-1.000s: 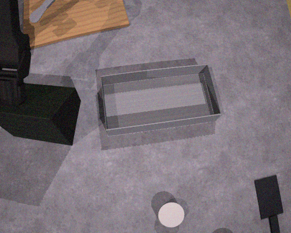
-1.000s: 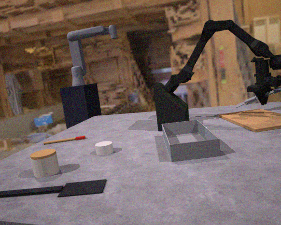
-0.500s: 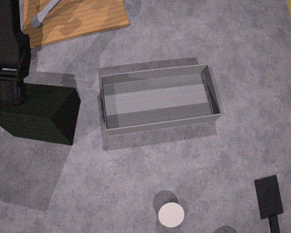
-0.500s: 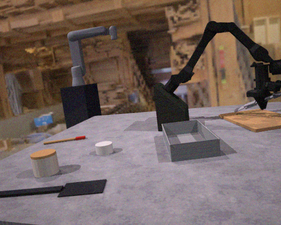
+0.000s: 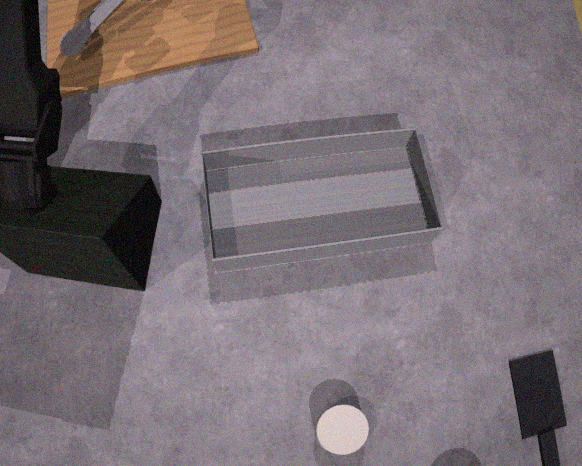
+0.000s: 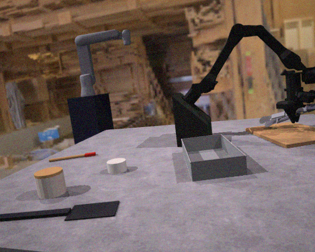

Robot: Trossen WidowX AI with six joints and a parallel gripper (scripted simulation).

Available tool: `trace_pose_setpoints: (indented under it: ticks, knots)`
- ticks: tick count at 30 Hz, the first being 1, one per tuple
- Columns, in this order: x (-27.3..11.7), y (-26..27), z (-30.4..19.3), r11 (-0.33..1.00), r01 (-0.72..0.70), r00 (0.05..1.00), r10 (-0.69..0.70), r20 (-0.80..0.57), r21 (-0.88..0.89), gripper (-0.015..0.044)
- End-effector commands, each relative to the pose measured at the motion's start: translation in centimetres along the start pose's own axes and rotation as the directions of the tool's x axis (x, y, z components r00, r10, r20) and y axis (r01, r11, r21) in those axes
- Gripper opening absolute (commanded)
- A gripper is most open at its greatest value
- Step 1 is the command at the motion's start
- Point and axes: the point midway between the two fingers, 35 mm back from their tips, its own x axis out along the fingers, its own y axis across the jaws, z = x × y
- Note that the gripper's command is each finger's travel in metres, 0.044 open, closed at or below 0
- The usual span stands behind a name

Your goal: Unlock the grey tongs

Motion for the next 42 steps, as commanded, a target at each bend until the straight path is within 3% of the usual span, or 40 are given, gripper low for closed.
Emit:
trace_pose_setpoints:
  ticks: [1, 9, 17, 29, 37, 42]
  knots:
    - [-0.1, 0.0, 0.0, 1.000, 0.000, 1.000, 0.000, 0.001, 0.000, 0.0244]
    - [-0.1, 0.0, 0.0, 1.000, 0.000, 1.000, 0.000, 0.001, 0.000, 0.0440]
    - [-1.5, -3.0, 0.8, 1.000, 0.017, 1.000, -0.017, -0.012, -0.008, 0.0440]
    - [-10.5, -14.5, 0.1, 1.000, 0.023, 1.000, -0.023, -0.012, -0.006, 0.0440]
    - [-11.2, -14.9, -0.1, 1.000, 0.021, 1.000, -0.021, -0.007, -0.005, 0.0440]
    - [-14.3, -14.5, 0.0, 1.000, 0.028, 1.000, -0.028, -0.005, -0.002, 0.0440]
